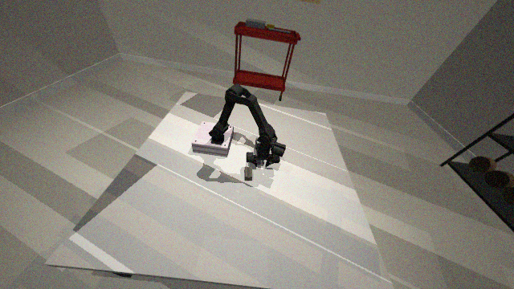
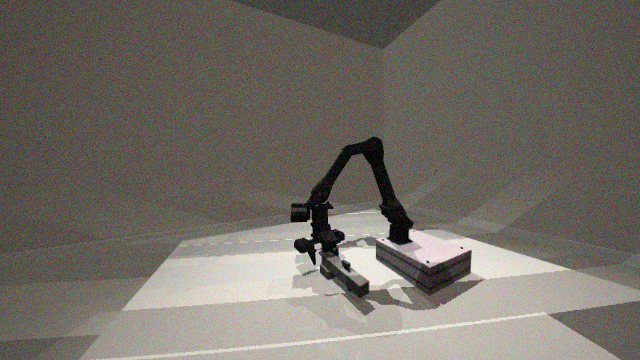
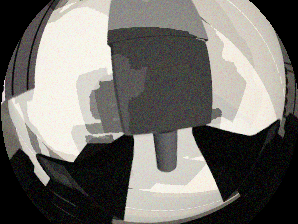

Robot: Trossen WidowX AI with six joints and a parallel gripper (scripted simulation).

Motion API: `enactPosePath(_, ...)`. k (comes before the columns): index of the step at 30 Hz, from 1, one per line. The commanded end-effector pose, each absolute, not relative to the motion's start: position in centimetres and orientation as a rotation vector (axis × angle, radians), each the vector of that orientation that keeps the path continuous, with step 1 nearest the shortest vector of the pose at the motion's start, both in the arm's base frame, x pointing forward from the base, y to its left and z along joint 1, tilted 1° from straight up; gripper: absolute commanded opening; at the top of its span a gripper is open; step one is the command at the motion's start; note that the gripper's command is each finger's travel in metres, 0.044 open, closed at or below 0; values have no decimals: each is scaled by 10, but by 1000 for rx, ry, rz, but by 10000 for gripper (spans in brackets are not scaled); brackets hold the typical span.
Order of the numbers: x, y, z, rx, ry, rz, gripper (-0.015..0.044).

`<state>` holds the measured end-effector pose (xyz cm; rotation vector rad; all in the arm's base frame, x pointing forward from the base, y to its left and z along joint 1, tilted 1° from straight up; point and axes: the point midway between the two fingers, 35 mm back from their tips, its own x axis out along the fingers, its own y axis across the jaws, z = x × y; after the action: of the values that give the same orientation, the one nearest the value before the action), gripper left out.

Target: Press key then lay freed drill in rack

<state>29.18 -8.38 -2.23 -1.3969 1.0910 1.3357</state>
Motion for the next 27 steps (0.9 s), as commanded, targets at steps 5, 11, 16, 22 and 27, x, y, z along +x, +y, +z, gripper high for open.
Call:
enactPosePath(5,292,-84,-22,-1397,1091,1335,72)
enactPosePath(11,292,-84,-22,-1397,1091,1335,13)
enactPosePath(16,292,-86,-22,-1393,1096,1338,0)
enactPosePath(22,292,-93,-22,-1390,1101,1340,0)
enactPosePath(27,294,-100,-22,-1390,1102,1340,0)
